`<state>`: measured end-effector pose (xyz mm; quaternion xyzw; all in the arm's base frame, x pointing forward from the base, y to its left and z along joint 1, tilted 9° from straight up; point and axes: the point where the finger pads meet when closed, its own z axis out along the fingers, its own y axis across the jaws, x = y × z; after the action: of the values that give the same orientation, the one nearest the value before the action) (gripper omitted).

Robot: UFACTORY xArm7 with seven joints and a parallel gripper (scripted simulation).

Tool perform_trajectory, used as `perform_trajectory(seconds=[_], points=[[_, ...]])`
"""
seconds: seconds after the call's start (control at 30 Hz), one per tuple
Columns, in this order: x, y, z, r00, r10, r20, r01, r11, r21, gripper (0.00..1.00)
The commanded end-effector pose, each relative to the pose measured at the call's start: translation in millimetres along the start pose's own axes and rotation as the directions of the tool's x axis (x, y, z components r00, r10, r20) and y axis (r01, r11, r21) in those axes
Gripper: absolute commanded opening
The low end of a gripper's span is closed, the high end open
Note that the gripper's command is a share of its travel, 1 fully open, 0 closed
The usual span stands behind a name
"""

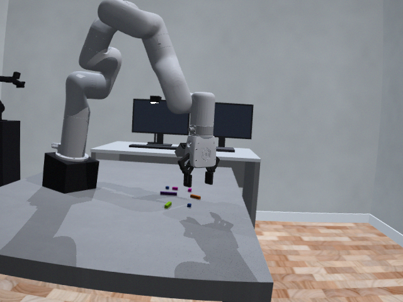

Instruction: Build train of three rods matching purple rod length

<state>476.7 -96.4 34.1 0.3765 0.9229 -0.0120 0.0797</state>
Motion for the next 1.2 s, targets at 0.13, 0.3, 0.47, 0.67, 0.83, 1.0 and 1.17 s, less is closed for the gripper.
perform_trajectory(seconds=[0.13, 0.3, 0.47, 0.67, 0.83, 1.0, 1.17], points=[[-1, 1, -1, 1.0, 0.0, 0.003, 0.0, 1.0, -0.002, 1.0], [-1, 1, -1, 1.0, 0.011, 0.003, -0.011, 1.0, -0.002, 1.0], [0, -1, -1, 0.994, 0.106, 0.0, -0.106, 0.994, 0.001, 1.0], [2, -3, 0, 0.961, 0.277, -0.004, -0.277, 0.961, 0.006, 1.0], [3, -6, 1, 0.9, 0.435, -0.005, -0.435, 0.9, 0.011, 1.0], [4, -8, 1, 0.821, 0.571, -0.004, -0.57, 0.821, 0.016, 1.0], [5, -10, 1, 0.744, 0.669, -0.003, -0.668, 0.744, 0.018, 1.0]])
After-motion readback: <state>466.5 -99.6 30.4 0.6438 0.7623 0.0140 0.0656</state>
